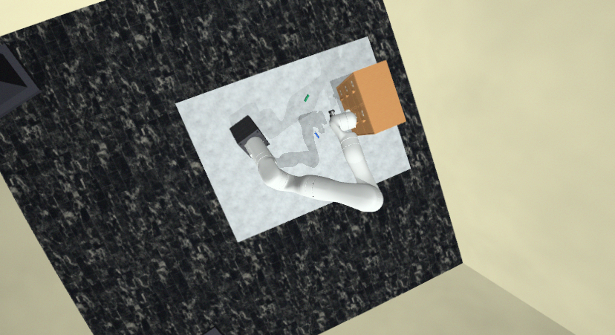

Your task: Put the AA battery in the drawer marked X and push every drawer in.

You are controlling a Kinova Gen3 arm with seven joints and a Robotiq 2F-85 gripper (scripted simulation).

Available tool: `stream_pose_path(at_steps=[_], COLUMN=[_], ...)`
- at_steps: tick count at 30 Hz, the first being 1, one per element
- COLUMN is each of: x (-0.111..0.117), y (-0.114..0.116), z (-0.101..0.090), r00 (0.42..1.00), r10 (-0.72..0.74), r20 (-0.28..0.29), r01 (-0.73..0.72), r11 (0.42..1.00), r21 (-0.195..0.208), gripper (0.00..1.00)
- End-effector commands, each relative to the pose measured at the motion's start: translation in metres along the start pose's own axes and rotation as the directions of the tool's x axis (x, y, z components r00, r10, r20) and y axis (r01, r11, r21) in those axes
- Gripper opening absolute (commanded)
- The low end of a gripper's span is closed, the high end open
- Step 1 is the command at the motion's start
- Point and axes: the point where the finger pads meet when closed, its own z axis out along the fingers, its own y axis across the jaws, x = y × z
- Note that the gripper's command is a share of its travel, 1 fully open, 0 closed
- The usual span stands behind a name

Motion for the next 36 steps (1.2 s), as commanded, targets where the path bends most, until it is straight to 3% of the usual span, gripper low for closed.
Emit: stream_pose_path(at_steps=[1, 21, 36], x=[0.003, -0.004, -0.006], y=[0.000, 0.000, 0.000], z=[-0.003, -0.015, -0.019], r00=[1.000, 0.992, 0.987], r10=[0.008, 0.008, 0.007], r20=[0.013, 0.128, 0.163], r01=[-0.008, -0.008, -0.008], r11=[1.000, 1.000, 1.000], r21=[0.003, 0.003, 0.003], gripper=[1.00, 1.00, 1.00])
